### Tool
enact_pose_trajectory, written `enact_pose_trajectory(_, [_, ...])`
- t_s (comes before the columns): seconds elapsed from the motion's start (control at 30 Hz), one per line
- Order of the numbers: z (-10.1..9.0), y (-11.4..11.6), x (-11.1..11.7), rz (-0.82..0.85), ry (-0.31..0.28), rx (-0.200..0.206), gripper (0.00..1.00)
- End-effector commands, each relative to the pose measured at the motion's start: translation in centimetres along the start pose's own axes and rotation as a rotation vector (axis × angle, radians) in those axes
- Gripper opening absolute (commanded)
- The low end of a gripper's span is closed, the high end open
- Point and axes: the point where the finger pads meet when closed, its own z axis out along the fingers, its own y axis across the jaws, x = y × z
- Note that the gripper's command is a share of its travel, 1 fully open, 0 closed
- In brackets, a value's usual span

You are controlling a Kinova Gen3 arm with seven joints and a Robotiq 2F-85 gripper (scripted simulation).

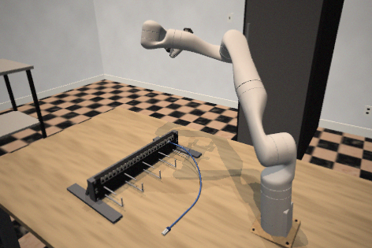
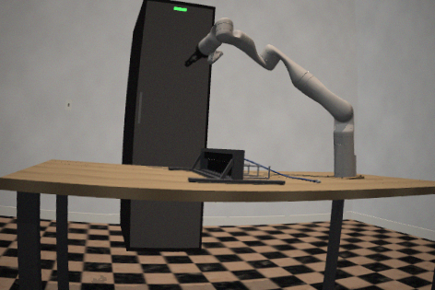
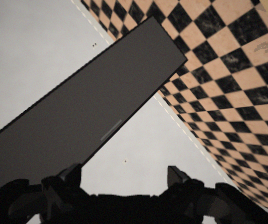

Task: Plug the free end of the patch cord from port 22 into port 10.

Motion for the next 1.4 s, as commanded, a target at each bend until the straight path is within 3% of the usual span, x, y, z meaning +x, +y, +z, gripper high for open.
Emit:
enact_pose_trajectory(0.0, [-0.3,0.5,0.1,0.007,0.001,-0.011,1.00])
enact_pose_trajectory(0.03, [-1.3,2.4,1.0,0.003,0.009,-0.049,1.00])
enact_pose_trajectory(0.33, [-1.3,2.3,0.7,0.010,0.008,-0.049,1.00])
enact_pose_trajectory(0.37, [-2.3,4.2,1.7,0.007,0.017,-0.087,1.00])
enact_pose_trajectory(0.57, [-2.3,4.1,1.5,0.014,0.017,-0.086,1.00])
enact_pose_trajectory(0.6, [-3.3,5.9,2.5,0.011,0.028,-0.123,1.00])
enact_pose_trajectory(0.9, [-3.3,5.8,2.3,0.018,0.027,-0.123,1.00])
enact_pose_trajectory(0.93, [-4.4,7.6,3.4,0.015,0.040,-0.159,1.00])
enact_pose_trajectory(1.13, [-4.4,7.5,3.1,0.022,0.039,-0.159,1.00])
enact_pose_trajectory(1.17, [-5.5,9.2,4.3,0.020,0.053,-0.194,1.00])
enact_pose_trajectory(1.37, [-5.5,9.1,4.1,0.027,0.052,-0.194,1.00])
